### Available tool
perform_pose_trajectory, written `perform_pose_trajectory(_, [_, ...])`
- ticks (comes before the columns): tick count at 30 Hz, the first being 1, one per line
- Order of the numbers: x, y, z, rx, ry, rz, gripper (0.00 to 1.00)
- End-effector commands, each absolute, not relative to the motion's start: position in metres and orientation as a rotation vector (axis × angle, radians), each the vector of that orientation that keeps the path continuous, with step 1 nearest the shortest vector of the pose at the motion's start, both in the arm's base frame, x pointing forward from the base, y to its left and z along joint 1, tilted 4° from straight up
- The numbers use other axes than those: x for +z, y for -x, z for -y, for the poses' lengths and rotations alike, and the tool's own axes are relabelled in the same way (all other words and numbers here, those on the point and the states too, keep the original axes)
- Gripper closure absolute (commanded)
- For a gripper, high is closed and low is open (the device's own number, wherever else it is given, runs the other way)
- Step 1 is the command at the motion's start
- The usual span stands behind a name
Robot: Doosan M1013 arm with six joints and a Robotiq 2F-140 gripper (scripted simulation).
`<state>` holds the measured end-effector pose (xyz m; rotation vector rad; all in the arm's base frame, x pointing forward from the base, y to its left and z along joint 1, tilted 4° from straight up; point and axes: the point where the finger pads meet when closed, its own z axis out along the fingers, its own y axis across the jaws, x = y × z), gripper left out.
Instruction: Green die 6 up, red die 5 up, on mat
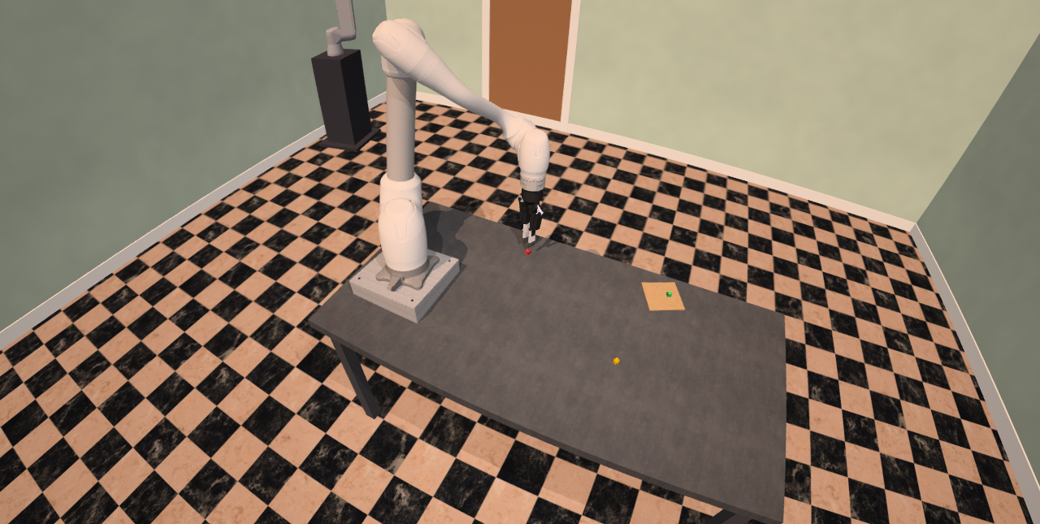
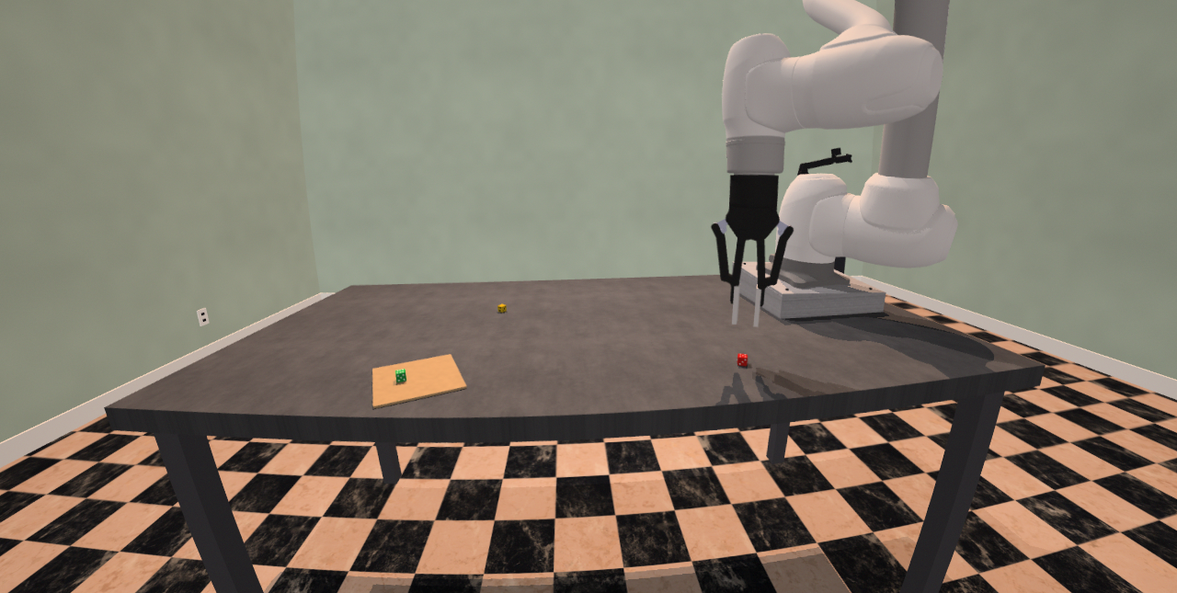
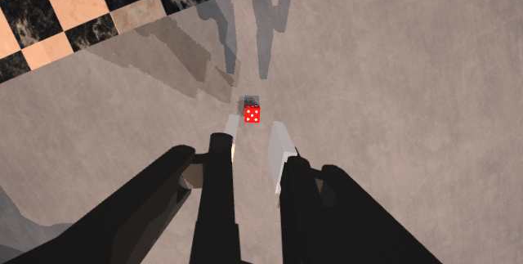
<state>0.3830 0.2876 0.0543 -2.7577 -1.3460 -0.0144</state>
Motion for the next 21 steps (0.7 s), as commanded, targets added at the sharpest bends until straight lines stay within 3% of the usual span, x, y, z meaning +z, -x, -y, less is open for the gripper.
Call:
perform_pose_trajectory(1, [0.049, -0.382, -0.288, -0.013, 2.754, 1.342, 0.73])
perform_pose_trajectory(21, [0.024, -0.381, -0.29, -0.013, 2.754, 1.342, 0.73])
